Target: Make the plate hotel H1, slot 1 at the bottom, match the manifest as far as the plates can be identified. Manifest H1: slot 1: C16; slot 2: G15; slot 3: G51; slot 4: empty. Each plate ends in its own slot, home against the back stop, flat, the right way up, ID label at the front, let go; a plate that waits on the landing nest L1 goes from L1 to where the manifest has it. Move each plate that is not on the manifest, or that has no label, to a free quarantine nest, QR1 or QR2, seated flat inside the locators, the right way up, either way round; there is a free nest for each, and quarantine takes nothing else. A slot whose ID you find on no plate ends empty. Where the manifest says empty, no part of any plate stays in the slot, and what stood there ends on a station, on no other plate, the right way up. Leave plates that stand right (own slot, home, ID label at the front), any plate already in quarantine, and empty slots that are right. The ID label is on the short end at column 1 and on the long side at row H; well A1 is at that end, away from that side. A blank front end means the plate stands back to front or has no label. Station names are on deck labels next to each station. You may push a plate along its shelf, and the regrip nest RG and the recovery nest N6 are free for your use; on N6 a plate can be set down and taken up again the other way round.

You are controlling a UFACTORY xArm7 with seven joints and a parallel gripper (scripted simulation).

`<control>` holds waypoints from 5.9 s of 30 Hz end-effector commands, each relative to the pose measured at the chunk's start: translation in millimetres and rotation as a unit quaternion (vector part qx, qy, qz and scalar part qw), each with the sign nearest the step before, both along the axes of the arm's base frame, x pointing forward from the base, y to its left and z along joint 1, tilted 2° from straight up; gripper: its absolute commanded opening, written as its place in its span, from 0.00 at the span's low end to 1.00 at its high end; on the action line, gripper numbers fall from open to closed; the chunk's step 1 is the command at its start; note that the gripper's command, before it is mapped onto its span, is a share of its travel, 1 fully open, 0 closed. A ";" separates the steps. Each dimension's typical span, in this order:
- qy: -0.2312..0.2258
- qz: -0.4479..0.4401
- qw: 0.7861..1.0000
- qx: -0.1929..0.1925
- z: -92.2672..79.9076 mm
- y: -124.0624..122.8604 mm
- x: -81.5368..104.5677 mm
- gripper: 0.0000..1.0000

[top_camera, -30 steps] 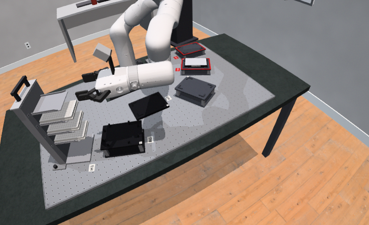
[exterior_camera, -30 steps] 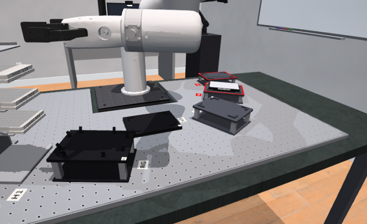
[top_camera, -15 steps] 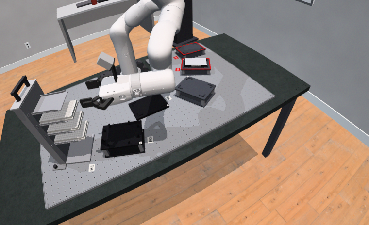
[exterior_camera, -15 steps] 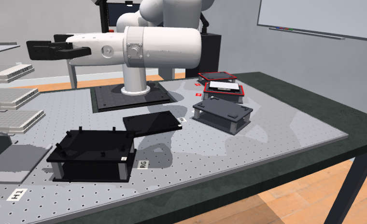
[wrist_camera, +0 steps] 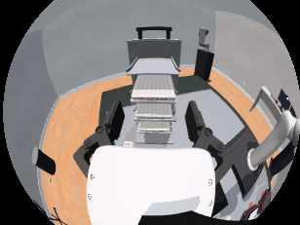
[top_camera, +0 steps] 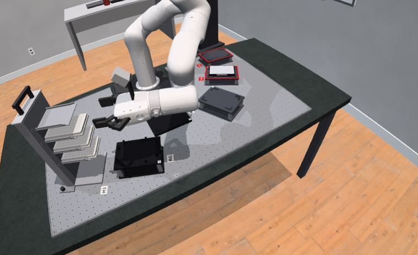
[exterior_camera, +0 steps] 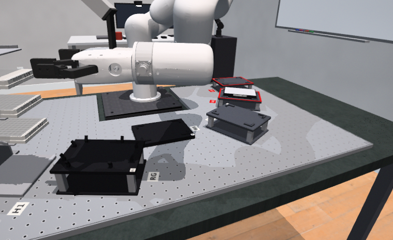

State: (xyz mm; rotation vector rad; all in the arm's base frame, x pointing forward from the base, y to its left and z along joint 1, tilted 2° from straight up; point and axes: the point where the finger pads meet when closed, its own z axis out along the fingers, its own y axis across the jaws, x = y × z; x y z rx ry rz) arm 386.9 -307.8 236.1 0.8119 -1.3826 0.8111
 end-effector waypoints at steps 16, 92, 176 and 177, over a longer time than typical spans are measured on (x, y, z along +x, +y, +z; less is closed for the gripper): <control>-0.002 -0.001 1.000 -0.001 1.9 -24.1 -13.9 1.00; -0.002 -0.001 1.000 -0.001 1.2 -3.4 -1.9 1.00; -0.002 -0.001 1.000 -0.001 -51.3 -24.9 -15.1 1.00; -0.002 -0.001 1.000 -0.001 -51.3 -24.9 -15.1 1.00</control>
